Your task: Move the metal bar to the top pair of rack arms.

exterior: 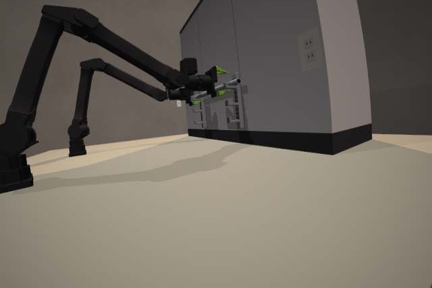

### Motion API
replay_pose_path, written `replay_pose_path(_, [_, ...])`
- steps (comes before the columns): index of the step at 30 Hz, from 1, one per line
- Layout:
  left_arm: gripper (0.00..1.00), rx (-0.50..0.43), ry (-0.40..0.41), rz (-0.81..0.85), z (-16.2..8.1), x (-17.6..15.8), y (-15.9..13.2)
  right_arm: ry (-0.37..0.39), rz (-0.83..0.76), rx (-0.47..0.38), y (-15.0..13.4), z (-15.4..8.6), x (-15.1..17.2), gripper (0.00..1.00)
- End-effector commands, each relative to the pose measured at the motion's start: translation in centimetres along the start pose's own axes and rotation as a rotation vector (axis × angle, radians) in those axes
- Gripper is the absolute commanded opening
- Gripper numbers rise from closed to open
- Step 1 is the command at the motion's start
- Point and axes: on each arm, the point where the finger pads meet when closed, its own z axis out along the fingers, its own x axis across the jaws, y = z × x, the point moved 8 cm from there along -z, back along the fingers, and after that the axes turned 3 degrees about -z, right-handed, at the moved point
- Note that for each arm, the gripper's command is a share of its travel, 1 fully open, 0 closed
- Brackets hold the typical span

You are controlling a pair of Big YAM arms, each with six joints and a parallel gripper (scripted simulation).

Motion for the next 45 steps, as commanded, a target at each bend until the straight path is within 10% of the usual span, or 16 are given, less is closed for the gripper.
replay_pose_path(1, [0.93,-0.001,0.052,-0.012,0.5,1.5,-0.1,-0.067,0.034,0.013,-0.6,0.5,-3.3,0.93])
replay_pose_path(45, [1.0,-0.007,0.082,-0.02,-3.6,3.3,0.2,-0.044,0.03,0.003,-0.2,-3.8,-2.2,1.0])
